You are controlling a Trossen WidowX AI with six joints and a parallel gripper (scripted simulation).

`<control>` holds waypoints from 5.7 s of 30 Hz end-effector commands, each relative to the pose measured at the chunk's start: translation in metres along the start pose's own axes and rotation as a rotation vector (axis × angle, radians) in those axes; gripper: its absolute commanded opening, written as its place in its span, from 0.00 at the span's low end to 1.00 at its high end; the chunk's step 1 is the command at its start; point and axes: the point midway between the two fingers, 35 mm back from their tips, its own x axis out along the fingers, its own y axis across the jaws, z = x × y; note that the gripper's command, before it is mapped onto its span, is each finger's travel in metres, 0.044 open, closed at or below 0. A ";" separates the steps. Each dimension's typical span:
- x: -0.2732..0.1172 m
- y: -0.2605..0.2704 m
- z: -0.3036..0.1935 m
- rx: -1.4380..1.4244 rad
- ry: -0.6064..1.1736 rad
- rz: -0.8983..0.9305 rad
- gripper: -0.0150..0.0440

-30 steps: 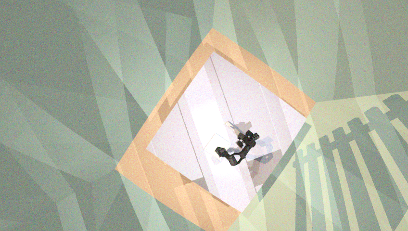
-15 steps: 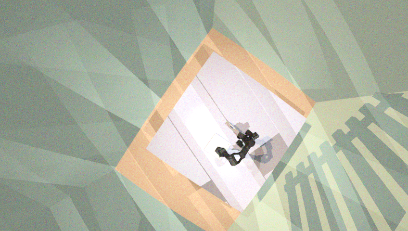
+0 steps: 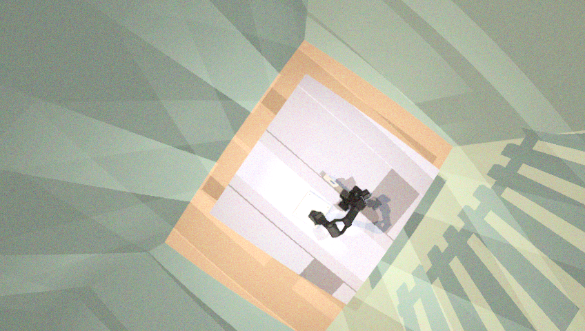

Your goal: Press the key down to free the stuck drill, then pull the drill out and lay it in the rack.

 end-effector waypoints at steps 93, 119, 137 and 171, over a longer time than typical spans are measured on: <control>-0.017 0.002 -0.068 0.004 0.004 0.002 0.25; -0.031 0.003 -0.068 0.004 0.004 0.002 0.25; -0.040 0.003 -0.068 0.004 0.004 0.002 0.25; -0.044 0.033 -0.072 0.004 0.004 0.005 0.25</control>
